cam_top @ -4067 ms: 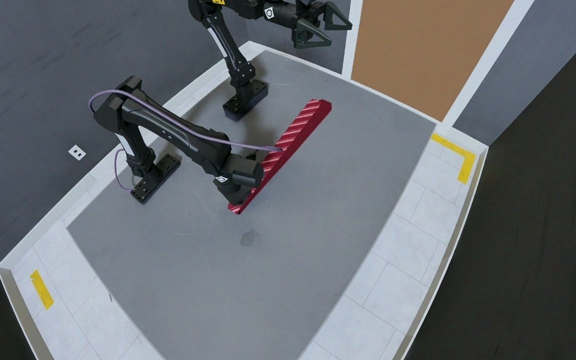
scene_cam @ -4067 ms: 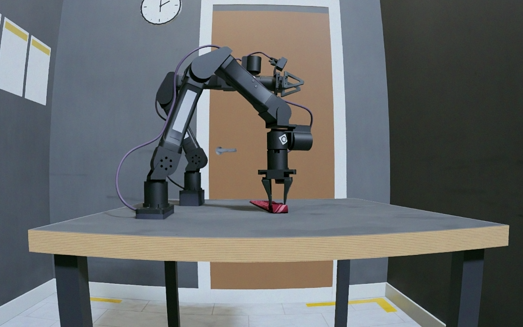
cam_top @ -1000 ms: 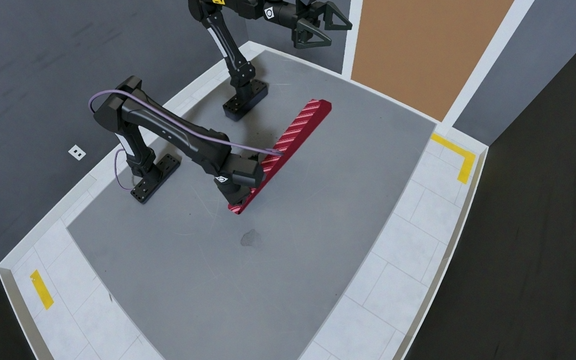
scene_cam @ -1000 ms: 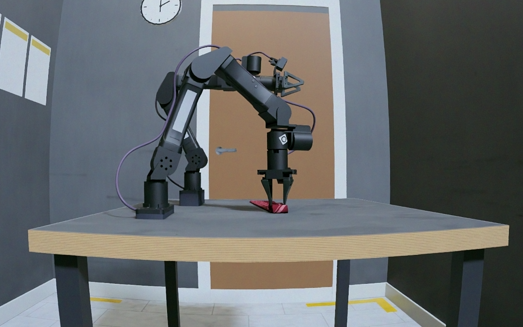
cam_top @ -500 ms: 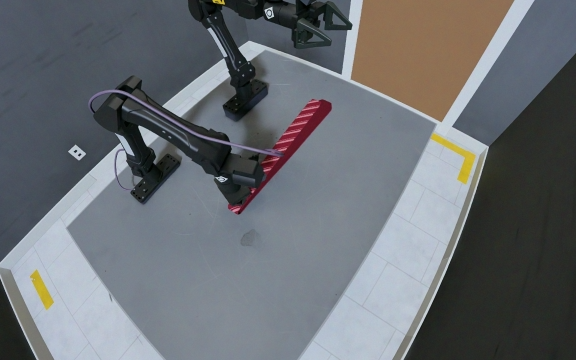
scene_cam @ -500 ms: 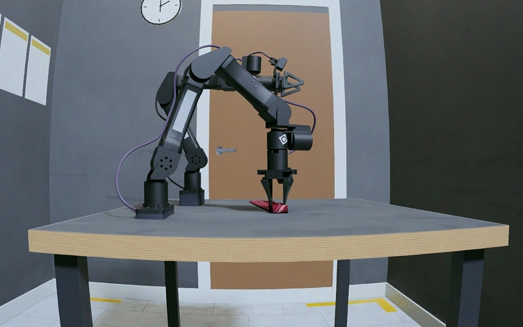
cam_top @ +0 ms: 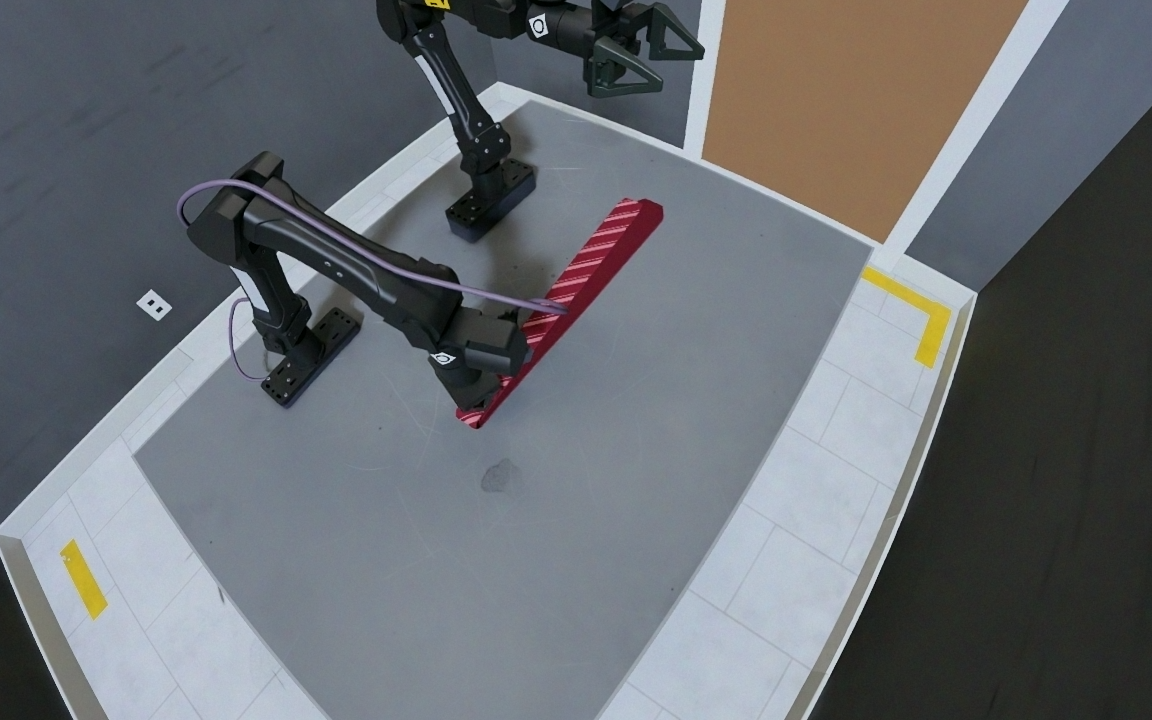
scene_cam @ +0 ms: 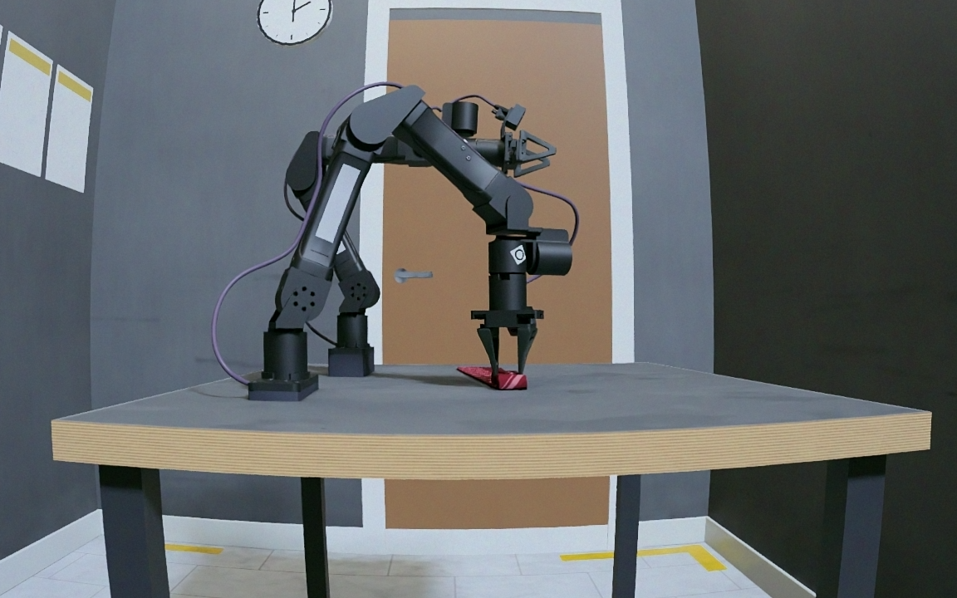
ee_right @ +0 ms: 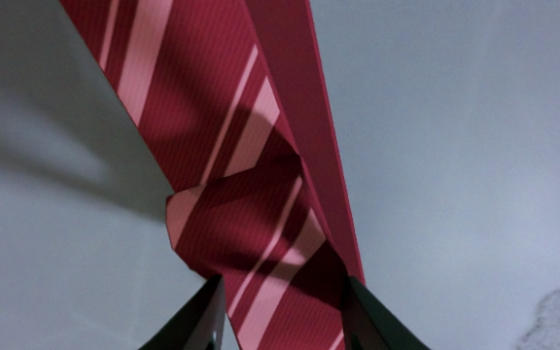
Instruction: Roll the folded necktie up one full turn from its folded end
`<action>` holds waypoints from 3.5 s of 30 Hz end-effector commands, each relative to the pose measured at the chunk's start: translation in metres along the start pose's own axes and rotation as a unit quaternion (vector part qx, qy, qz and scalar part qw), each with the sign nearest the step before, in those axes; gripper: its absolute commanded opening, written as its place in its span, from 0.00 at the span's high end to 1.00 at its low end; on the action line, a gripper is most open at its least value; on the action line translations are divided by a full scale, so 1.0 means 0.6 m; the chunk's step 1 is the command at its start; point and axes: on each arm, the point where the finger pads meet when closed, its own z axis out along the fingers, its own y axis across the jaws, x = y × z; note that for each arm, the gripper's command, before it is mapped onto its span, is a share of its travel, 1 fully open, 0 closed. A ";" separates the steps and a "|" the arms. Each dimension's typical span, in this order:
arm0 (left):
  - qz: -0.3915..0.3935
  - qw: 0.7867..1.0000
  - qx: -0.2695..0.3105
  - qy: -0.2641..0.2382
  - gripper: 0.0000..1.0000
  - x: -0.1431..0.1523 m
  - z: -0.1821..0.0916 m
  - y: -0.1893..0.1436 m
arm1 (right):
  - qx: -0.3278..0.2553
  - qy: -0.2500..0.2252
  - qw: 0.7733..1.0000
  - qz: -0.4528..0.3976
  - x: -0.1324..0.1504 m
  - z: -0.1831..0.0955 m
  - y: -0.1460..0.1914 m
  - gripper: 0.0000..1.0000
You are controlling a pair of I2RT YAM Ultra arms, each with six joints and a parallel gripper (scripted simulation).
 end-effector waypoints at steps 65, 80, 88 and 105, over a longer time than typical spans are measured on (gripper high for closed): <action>-0.006 1.000 0.005 -0.024 0.00 -0.035 -0.003 -0.002 | -0.003 -0.006 0.999 0.034 -0.003 0.004 0.001 0.62; -0.006 1.000 0.005 -0.024 0.00 -0.035 -0.003 -0.002 | -0.003 -0.006 0.999 0.040 -0.003 0.004 0.001 0.62; -0.006 1.000 0.005 -0.024 0.00 -0.035 -0.003 -0.002 | -0.003 -0.006 0.999 0.043 -0.003 0.004 0.001 0.62; -0.006 1.000 0.005 -0.024 0.00 -0.035 -0.003 -0.002 | -0.003 -0.006 0.999 0.051 -0.003 0.004 0.001 0.62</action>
